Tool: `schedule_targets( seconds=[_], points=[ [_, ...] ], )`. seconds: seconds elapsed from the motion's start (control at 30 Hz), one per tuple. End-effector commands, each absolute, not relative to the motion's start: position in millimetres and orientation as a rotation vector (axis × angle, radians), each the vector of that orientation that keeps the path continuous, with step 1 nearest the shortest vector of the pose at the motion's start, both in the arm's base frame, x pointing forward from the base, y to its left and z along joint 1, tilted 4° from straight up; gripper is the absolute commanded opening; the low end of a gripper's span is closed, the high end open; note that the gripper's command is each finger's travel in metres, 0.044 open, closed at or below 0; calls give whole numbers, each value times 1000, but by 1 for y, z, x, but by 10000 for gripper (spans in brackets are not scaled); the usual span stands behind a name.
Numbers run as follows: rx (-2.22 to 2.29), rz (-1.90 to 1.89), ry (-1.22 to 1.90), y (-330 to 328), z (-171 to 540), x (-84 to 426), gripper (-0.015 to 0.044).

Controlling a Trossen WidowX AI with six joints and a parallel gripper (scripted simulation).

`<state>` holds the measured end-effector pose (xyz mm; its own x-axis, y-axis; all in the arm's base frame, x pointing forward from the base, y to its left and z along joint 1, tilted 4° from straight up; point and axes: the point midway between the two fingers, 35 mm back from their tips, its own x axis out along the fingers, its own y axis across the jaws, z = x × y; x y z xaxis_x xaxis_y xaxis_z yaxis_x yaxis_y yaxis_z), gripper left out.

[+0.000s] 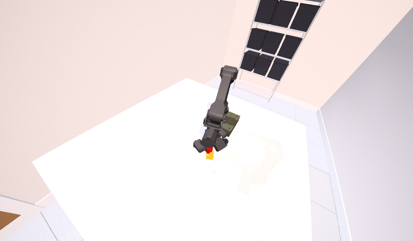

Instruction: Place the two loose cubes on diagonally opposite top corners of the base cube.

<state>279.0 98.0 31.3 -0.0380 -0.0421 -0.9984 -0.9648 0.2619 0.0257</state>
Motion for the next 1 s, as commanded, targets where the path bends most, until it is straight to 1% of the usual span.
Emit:
schedule_targets(
  seconds=[0.0,0.47,0.5,0.53,0.57,0.97],
  points=[
    [-1030,1007,1370,99,39,282,205],
    [-1030,1007,1369,100,57,282,205],
    [-1024,1002,1376,99,55,281,231],
    [-1001,978,1387,98,56,281,258],
    [-964,939,1405,96,57,282,265],
    [-402,351,1576,71,69,285,265]
  ],
)
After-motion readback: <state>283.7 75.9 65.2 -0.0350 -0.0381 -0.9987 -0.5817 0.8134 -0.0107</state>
